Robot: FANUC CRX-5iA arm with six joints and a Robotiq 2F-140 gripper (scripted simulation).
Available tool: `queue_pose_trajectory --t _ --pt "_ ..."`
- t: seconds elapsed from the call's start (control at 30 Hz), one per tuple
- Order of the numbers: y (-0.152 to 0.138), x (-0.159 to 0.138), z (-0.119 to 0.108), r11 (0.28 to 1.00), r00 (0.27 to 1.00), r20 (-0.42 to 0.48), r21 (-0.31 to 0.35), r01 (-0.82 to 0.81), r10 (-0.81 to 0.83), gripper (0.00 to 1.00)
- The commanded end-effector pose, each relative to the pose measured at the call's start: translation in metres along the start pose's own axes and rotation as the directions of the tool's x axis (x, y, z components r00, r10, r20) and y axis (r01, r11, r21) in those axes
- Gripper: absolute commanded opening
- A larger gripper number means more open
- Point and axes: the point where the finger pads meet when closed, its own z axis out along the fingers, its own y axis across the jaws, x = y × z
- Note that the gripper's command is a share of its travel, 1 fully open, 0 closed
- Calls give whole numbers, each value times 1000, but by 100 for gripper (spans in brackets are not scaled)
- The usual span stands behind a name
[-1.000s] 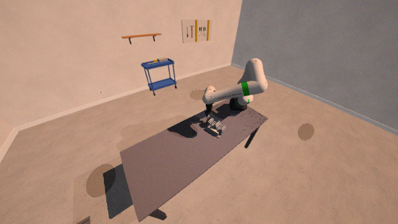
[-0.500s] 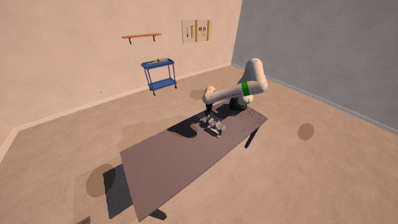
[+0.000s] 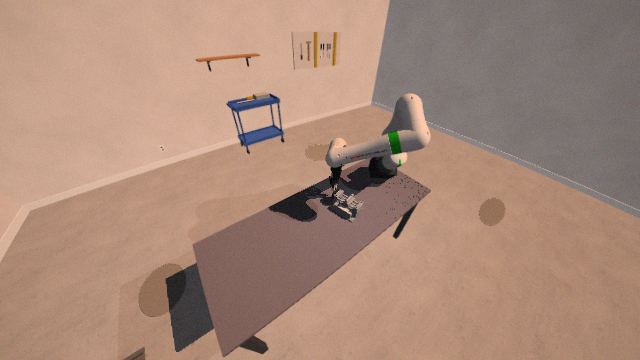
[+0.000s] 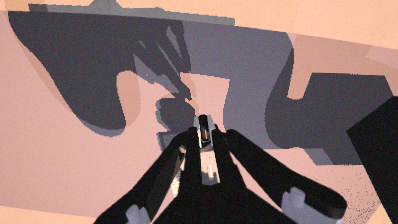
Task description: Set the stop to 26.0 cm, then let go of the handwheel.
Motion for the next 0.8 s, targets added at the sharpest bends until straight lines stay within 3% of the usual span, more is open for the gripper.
queue_pose_trajectory --t 0.0,0.77 --pt "0 0 -1 1000 1000 0 0 0 0 4" --pt "-5 0 -8 1000 1000 0 0 0 0 4"
